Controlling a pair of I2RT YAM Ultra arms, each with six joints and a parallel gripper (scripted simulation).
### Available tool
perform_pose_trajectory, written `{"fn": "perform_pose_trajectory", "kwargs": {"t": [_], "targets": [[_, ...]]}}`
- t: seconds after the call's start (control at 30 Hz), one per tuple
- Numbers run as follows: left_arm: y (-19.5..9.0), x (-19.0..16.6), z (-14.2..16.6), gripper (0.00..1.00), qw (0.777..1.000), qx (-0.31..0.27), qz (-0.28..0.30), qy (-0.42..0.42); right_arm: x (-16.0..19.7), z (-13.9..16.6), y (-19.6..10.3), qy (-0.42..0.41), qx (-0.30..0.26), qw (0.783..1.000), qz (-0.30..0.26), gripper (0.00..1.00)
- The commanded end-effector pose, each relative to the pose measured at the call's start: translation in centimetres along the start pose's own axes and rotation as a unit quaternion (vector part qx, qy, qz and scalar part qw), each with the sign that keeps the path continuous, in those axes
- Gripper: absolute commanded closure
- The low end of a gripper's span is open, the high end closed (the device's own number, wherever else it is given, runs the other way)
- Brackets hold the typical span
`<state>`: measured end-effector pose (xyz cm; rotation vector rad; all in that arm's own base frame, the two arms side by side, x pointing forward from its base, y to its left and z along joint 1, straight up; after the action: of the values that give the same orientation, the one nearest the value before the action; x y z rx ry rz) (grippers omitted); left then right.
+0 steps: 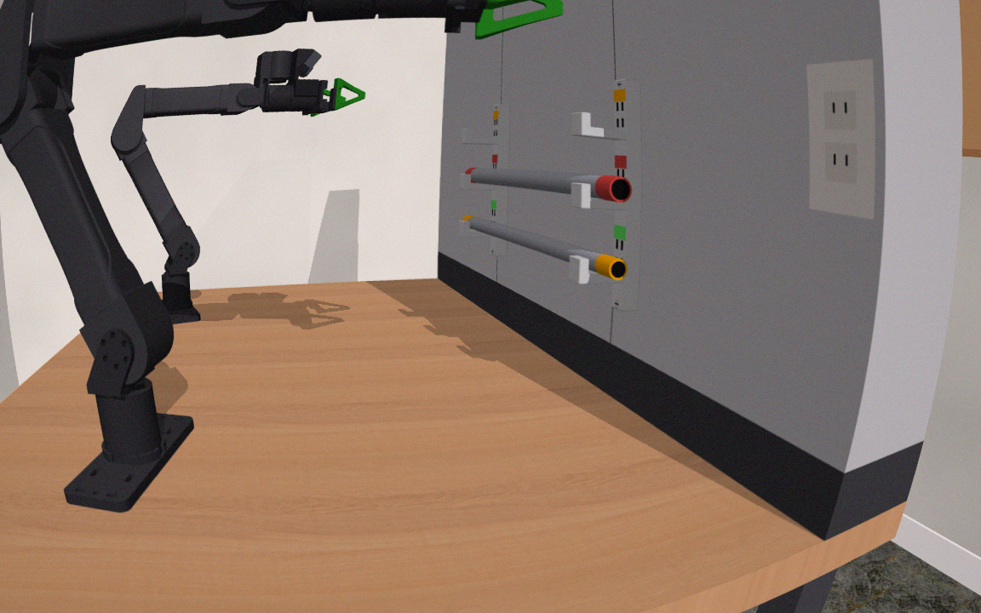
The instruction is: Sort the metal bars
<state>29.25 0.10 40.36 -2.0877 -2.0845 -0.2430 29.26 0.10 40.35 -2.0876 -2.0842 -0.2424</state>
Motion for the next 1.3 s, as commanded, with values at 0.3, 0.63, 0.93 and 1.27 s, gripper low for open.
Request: {"fn": "perform_pose_trajectory", "kwargs": {"t": [0.3, 0.63, 0.93, 1.27], "targets": [[-0.1, 0.1, -0.3, 0.00, 1.000, -0.006, -0.002, 0.000, 0.1, -0.4, -0.1, 0.000, -0.006, 1.000, -0.002, 0.00], [-0.3, -0.9, 0.2, 0.00, 1.000, -0.004, 0.002, 0.018, 0.3, 0.5, -0.3, -0.018, -0.002, 1.000, -0.002, 0.00], [-1.1, -3.6, 0.7, 0.00, 0.997, -0.015, 0.008, 0.072, 1.3, 1.9, -1.1, -0.073, -0.007, 0.997, -0.010, 0.00], [-1.8, -6.0, 1.2, 0.00, 0.992, -0.025, 0.014, 0.122, 2.2, 3.2, -1.8, -0.123, -0.011, 0.992, -0.017, 0.00]]}}
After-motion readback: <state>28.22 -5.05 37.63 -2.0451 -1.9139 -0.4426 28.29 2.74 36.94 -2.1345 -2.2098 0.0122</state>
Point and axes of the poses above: on each arm, the point where the finger pads meet when closed, its own y axis out along the fingers, its own x axis across the jaws, z = x × y, the point moved 9 cm from there along -y, back along the fingers, and after that the axes turned 14 degrees about y, right-handed, at the moved point
